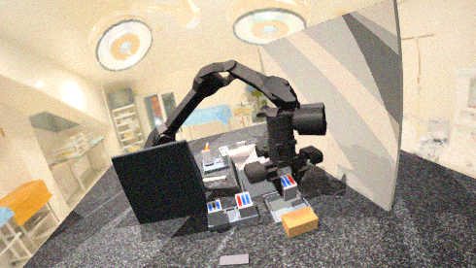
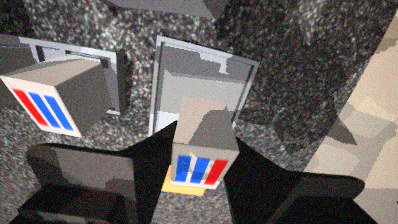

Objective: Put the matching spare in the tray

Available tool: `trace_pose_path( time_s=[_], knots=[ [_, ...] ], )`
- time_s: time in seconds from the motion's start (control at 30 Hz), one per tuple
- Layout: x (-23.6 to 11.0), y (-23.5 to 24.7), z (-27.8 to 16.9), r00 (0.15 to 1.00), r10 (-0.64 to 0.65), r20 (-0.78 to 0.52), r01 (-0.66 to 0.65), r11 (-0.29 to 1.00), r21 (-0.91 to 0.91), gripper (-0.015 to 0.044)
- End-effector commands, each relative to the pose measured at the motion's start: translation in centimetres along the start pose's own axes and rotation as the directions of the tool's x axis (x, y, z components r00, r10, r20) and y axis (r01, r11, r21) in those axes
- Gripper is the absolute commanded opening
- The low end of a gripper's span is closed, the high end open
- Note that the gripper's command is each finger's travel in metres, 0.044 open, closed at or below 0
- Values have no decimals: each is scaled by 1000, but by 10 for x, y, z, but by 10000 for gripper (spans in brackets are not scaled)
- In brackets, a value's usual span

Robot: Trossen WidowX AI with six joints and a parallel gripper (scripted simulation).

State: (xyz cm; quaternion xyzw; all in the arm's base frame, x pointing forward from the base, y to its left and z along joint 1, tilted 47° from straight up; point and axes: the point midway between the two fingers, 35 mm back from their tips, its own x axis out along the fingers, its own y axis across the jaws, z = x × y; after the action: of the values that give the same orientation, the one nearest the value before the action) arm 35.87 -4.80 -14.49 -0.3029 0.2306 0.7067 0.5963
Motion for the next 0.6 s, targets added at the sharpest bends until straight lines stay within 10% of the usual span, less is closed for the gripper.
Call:
trace_pose_path(
  time_s=[0.0, 0.57],
  knots=[
    [4, 1, 1, 1000, -2, 6, 2, 1000, 5, 0],
    [18, 3, 2, 1000, -2, 8, 2, 1000, 5, 0]
  ],
)
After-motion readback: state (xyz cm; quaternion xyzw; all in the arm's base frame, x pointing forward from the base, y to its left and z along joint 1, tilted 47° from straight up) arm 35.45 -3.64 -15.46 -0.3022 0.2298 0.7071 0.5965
